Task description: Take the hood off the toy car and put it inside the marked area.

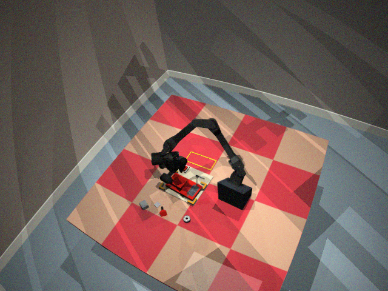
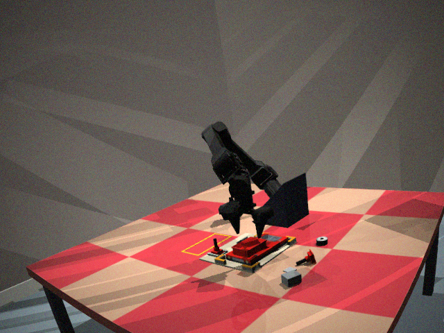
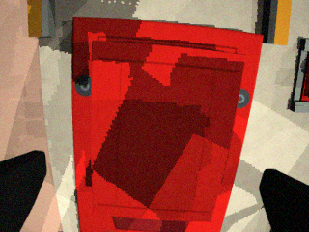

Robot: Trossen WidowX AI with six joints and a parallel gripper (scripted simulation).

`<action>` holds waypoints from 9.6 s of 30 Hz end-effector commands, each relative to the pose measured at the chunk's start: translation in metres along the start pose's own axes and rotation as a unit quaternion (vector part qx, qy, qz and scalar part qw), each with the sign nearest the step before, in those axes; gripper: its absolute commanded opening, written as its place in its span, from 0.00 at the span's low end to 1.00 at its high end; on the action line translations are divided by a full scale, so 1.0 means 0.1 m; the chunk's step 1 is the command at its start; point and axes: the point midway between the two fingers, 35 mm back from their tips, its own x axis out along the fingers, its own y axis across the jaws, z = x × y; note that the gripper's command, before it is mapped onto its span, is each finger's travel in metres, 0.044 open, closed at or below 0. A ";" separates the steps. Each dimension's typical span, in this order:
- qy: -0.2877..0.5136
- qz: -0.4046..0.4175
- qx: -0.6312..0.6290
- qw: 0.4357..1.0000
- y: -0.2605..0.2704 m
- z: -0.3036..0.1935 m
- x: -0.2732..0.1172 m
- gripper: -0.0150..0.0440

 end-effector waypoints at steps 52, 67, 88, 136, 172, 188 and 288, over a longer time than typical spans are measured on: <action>-0.001 -0.004 -0.003 1.000 -0.03 -0.01 0.32 1.00; -0.001 -0.004 -0.003 1.000 -0.03 -0.01 0.39 1.00; 0.000 -0.001 0.000 1.000 -0.02 -0.01 0.41 0.72; 0.001 -0.001 -0.001 1.000 -0.02 -0.01 0.07 0.25; 0.001 0.004 -0.006 1.000 -0.95 0.14 -0.33 0.25; 0.000 0.002 -0.005 1.000 -1.61 0.09 -0.34 0.25; 0.001 -0.007 -0.002 1.000 -2.26 -0.07 0.17 0.25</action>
